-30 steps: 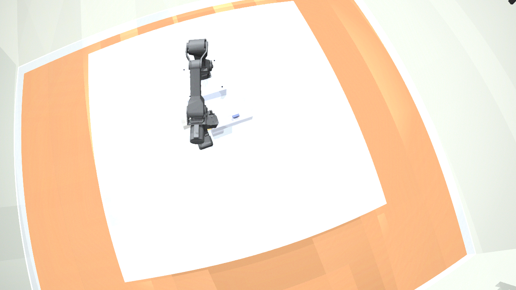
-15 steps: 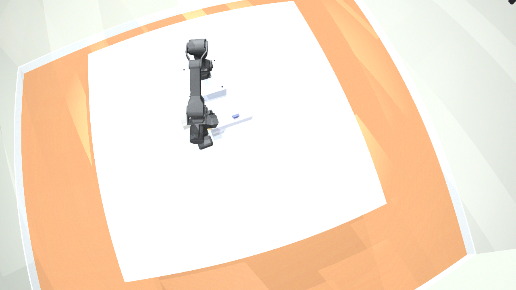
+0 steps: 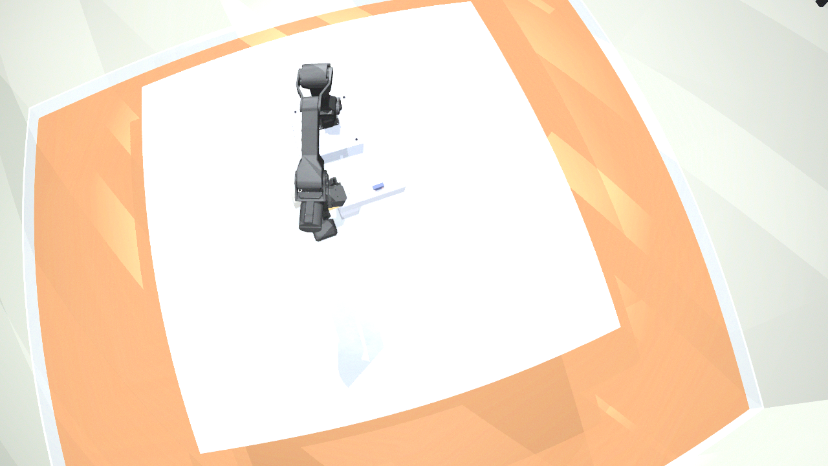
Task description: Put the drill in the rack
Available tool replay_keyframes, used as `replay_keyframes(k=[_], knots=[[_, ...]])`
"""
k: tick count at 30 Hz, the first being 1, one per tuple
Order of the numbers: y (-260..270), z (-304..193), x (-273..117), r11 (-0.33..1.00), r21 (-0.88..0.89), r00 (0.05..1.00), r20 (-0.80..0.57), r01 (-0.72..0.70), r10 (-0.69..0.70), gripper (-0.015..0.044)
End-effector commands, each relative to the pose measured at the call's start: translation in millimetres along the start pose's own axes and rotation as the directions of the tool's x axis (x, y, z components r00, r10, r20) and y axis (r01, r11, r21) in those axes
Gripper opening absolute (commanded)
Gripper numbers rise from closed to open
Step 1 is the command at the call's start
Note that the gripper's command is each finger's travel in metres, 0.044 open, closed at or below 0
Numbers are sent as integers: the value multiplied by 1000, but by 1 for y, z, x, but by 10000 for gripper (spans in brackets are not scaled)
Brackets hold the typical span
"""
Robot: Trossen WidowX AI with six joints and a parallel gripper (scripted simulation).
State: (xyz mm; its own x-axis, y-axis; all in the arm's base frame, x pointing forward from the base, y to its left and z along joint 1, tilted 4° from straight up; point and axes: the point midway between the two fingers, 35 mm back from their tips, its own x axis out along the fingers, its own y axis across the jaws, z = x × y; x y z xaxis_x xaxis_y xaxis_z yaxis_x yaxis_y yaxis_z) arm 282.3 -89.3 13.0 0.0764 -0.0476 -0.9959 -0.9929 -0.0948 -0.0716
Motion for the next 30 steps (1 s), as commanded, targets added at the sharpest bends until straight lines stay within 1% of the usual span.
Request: replay_keyframes(k=[1, 30], knots=[[-1, -6, -1, 1000, -4, 1000, -1, 3, -3, 0], [-2, -50, -5, 1000, -4, 1000, -5, 3, -3, 0]])
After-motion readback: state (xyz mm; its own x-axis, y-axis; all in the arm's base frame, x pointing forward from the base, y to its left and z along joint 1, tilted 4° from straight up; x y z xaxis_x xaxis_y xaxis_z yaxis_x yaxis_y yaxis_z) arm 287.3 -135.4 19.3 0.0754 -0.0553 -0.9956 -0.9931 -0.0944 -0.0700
